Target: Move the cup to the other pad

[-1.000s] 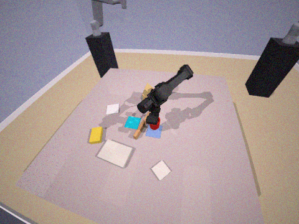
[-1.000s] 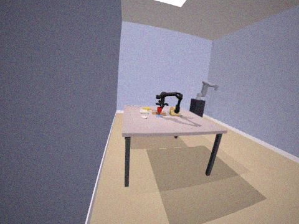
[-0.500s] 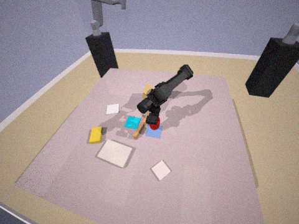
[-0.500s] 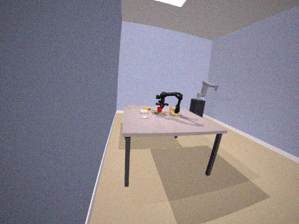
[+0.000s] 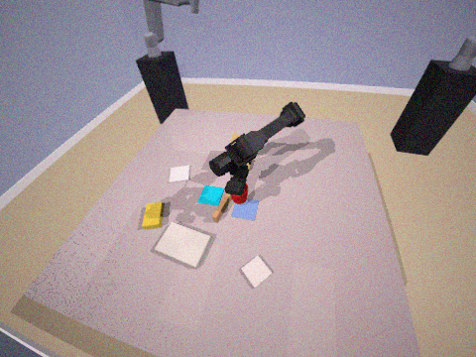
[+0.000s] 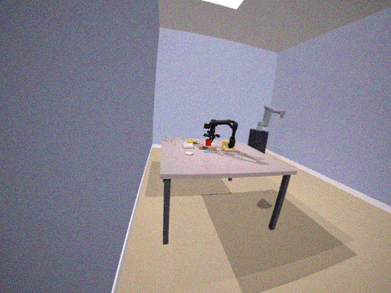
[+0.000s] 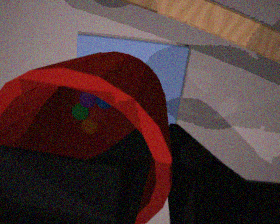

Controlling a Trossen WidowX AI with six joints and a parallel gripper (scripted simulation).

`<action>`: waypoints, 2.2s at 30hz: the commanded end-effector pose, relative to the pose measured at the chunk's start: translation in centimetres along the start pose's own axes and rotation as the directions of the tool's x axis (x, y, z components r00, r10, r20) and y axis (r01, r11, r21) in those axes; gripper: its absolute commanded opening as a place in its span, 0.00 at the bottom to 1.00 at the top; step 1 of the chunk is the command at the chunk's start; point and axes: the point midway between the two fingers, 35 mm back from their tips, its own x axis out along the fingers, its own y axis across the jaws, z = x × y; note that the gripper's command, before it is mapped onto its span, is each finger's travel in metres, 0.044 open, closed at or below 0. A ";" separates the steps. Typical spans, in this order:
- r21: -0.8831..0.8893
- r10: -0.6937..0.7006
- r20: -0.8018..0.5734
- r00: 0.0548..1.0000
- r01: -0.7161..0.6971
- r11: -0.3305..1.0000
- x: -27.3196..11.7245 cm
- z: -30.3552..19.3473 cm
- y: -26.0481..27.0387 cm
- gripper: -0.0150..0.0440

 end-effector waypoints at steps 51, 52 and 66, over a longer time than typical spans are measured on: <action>0.003 -0.011 0.004 1.000 0.011 1.000 -0.2 14.8 -4.0 0.25; 0.003 -0.011 0.004 1.000 0.011 1.000 -0.1 14.8 -4.0 0.25; 0.003 -0.011 0.004 1.000 0.011 1.000 1.5 14.8 -3.9 0.25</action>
